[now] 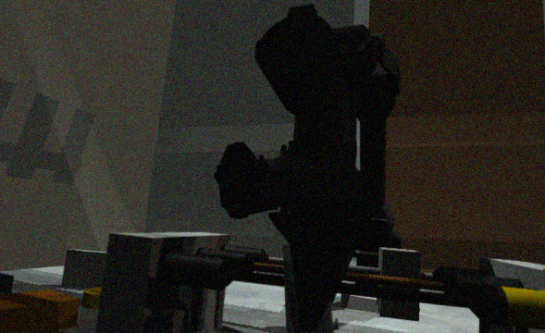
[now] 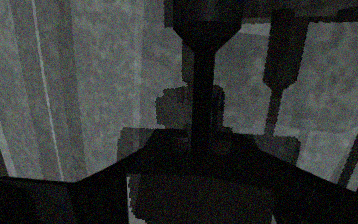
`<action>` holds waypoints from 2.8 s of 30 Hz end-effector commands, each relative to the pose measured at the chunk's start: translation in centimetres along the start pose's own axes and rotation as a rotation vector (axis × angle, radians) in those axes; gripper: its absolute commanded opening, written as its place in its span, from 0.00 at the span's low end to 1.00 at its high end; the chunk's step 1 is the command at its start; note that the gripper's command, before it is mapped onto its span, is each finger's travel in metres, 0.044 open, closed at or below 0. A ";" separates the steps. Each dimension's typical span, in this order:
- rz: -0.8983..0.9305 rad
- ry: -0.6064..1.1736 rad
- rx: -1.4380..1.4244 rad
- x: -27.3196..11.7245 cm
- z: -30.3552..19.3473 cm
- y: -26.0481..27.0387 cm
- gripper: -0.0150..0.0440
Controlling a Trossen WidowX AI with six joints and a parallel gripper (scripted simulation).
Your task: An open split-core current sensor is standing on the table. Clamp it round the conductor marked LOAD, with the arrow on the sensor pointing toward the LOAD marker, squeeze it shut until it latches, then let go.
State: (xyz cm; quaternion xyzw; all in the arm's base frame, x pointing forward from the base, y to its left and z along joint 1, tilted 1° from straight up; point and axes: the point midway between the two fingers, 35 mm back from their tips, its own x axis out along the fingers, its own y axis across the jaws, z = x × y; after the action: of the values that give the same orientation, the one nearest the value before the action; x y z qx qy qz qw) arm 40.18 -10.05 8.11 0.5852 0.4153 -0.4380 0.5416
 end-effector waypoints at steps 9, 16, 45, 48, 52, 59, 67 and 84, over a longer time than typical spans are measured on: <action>0.022 -0.017 0.005 -0.9 0.5 0.3 0.25; 0.022 -0.017 0.005 -0.9 0.5 0.3 0.25; 0.022 -0.017 0.005 -0.9 0.5 0.3 0.25; 0.022 -0.017 0.005 -0.9 0.5 0.3 0.25; 0.007 -0.011 0.006 -0.3 0.4 0.1 0.25; 0.007 -0.011 0.006 -0.3 0.4 0.1 0.25; -0.153 -0.011 0.009 -0.3 0.4 0.5 0.25; -0.233 -0.011 0.008 0.1 0.4 0.4 0.25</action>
State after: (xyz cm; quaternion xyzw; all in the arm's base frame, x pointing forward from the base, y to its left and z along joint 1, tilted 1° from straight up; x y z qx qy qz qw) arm 40.54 -10.47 8.55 0.5330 0.4767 -0.5016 0.4869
